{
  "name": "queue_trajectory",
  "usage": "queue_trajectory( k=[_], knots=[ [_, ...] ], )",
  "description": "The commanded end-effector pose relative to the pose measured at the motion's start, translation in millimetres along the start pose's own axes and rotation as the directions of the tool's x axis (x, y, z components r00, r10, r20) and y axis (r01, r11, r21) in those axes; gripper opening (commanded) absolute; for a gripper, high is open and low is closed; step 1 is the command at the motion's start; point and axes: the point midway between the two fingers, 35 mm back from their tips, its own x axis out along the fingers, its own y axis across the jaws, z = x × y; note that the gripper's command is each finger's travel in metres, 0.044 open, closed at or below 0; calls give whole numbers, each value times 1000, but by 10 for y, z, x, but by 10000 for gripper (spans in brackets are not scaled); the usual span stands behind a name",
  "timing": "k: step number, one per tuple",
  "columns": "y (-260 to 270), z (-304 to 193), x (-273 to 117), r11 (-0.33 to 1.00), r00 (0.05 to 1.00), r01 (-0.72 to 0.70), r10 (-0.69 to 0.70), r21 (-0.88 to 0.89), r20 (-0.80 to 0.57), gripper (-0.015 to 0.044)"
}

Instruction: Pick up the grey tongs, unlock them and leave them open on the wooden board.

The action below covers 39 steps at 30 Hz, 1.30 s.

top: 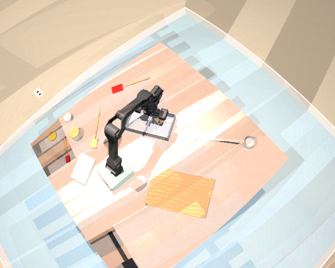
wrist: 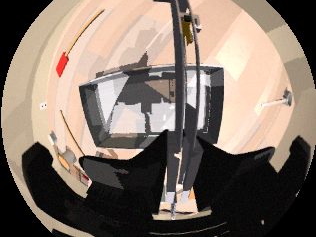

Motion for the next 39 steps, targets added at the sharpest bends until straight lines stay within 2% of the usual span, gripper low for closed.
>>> queue_trajectory(
  k=[1, 11, 25, 39],
  knots=[
    [5, -27, -7, 1000, 1000, -3, 3, 6, -22, -150],
    [-84, -67, 17, 1000, 1000, -7, 8, 27, -27, -150],
    [-901, -427, -11, 957, 1000, 8, -2, 289, -23, -150],
    [-1638, -992, -39, 844, 1000, 23, -10, 536, -28, -150]
  ],
)
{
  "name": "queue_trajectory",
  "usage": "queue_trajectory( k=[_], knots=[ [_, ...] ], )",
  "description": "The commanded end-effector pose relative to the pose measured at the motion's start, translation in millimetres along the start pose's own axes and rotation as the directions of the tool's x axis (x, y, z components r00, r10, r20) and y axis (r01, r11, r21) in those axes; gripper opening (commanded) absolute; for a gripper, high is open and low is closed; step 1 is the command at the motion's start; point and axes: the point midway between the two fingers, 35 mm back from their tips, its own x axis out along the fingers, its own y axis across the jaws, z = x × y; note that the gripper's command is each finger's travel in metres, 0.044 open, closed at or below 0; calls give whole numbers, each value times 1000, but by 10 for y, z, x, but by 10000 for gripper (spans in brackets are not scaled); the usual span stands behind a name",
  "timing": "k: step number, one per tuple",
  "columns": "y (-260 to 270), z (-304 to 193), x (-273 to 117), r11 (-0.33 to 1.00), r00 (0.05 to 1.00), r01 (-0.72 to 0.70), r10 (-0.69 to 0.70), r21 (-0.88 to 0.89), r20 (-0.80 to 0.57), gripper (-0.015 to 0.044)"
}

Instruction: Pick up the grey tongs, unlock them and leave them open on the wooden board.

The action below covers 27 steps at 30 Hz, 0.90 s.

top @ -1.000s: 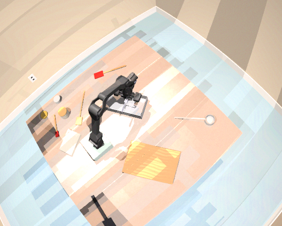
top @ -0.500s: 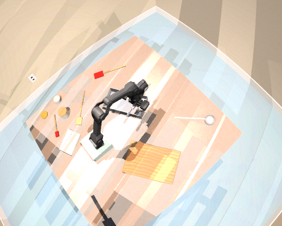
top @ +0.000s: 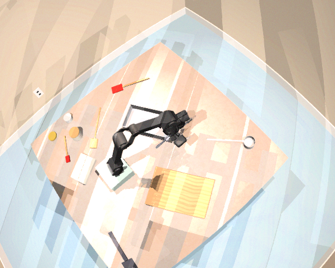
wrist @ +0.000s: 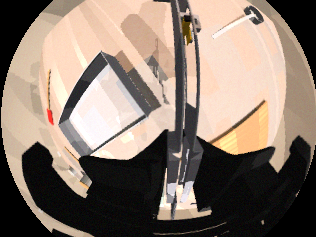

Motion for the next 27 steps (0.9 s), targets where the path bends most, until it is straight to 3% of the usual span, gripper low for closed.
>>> queue_trajectory(
  k=[1, 27],
  knots=[
    [-242, -72, 3, 997, 1000, 5, -4, 78, -4, -150],
    [-1420, -621, -19, 896, 1000, 17, -15, 444, -7, -150]
  ],
)
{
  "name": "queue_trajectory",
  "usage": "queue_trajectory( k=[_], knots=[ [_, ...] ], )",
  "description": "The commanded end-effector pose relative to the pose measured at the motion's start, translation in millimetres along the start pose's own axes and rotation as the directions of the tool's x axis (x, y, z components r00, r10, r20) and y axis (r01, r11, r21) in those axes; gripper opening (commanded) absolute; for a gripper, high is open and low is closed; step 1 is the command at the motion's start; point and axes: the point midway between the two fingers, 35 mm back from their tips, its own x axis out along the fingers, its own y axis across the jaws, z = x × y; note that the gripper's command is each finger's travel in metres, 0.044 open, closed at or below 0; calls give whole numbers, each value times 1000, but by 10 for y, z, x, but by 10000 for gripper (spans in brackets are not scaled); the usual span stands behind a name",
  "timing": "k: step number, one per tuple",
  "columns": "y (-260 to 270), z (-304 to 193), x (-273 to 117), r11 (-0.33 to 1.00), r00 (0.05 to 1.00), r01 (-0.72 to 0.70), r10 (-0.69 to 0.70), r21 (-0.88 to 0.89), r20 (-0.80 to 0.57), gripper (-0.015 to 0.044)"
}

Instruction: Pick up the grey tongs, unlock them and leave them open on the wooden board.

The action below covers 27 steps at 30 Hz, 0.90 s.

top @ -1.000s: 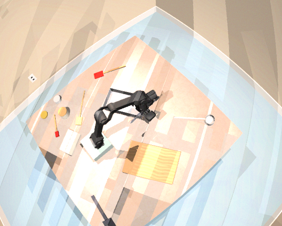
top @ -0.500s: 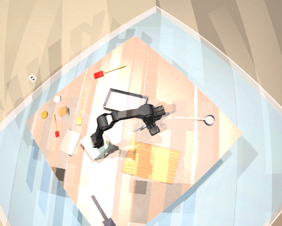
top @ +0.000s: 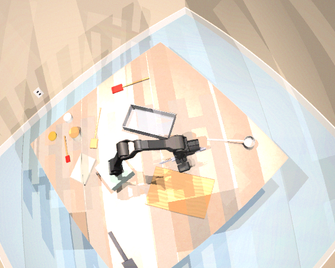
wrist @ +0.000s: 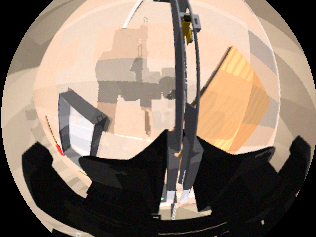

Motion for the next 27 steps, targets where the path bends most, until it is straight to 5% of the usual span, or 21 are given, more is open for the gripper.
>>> queue_trajectory(
  k=[1, 27],
  knots=[
    [-245, -27, -23, 997, 1000, 4, -5, 77, 6, -150],
    [-1796, -736, -37, 842, 1000, 16, -19, 540, -1, -150]
  ],
)
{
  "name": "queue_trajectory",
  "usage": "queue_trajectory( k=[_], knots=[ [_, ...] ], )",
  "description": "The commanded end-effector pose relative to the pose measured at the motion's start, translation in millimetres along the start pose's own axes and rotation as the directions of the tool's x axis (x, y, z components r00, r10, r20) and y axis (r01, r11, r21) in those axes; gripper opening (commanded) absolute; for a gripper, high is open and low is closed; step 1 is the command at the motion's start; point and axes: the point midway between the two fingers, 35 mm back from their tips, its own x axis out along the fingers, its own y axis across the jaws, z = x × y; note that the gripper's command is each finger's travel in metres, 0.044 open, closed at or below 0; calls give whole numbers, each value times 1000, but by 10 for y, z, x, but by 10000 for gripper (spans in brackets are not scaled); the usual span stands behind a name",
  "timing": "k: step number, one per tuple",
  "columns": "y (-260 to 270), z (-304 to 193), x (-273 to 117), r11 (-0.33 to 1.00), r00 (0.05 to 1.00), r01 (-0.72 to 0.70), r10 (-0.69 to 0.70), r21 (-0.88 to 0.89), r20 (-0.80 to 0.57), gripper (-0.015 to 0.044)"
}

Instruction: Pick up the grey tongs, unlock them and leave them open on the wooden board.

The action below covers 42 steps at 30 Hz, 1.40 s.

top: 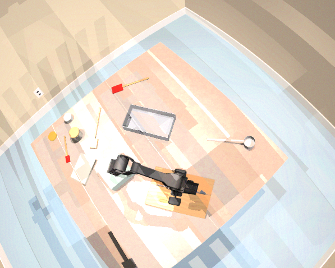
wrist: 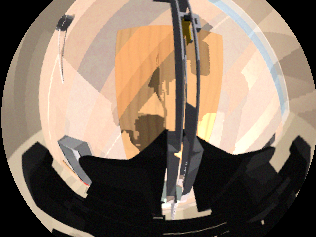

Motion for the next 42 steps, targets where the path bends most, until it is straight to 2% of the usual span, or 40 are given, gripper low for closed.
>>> queue_trajectory(
  k=[1, 10, 26, 42],
  knots=[
    [-213, -1, -30, 998, 1000, 6, -6, 66, 9, -150],
    [-226, 8, -17, 997, 999, 4, -6, 71, 33, -150],
    [-243, 69, 68, 997, 964, -13, -9, 82, 265, -150],
    [-252, 47, 88, 996, 874, -20, -22, 83, 485, -150]
  ],
)
